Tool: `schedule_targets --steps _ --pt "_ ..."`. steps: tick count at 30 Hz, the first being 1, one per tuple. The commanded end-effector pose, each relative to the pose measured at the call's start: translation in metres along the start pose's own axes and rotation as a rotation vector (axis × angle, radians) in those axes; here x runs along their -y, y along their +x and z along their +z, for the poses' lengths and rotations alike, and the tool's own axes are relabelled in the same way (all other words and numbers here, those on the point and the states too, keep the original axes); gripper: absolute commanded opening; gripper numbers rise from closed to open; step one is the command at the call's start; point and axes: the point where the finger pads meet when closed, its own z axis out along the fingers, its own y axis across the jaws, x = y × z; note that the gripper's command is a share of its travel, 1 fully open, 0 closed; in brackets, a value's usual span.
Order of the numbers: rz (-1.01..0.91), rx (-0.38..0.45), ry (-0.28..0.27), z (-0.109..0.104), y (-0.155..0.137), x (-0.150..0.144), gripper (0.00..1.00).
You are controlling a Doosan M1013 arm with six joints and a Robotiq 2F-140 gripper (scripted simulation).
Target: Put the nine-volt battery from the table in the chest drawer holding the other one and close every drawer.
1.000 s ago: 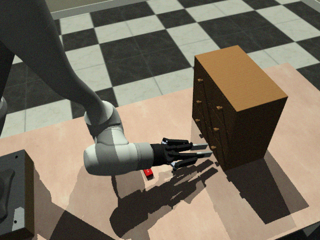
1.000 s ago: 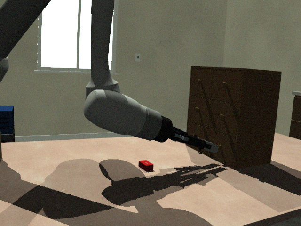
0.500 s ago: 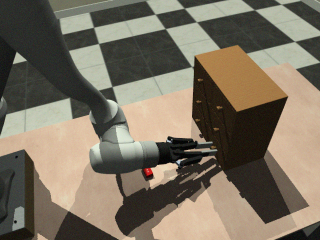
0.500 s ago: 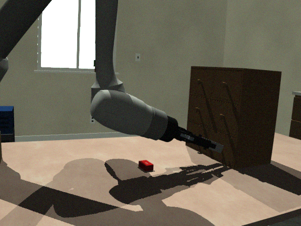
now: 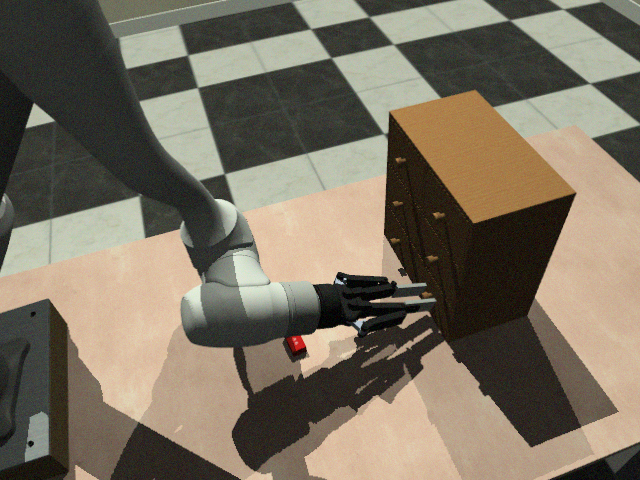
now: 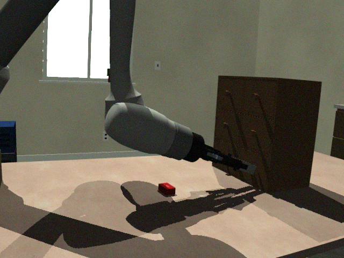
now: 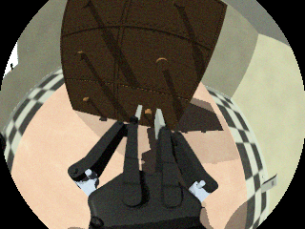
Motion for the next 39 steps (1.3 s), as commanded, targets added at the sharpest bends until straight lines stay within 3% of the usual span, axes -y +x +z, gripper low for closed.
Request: schedule_targets --steps 1,11,12,39 --pt "0.004 -0.001 -0.003 0.0041 0.0007 -0.0009 0.2" --pt "0.004 -0.001 -0.003 0.0041 0.0007 -0.0009 0.2" --pt "0.004 -0.001 -0.003 0.0041 0.0007 -0.0009 0.08" --pt "0.004 -0.001 -0.003 0.0037 0.0006 -0.0009 0.08"
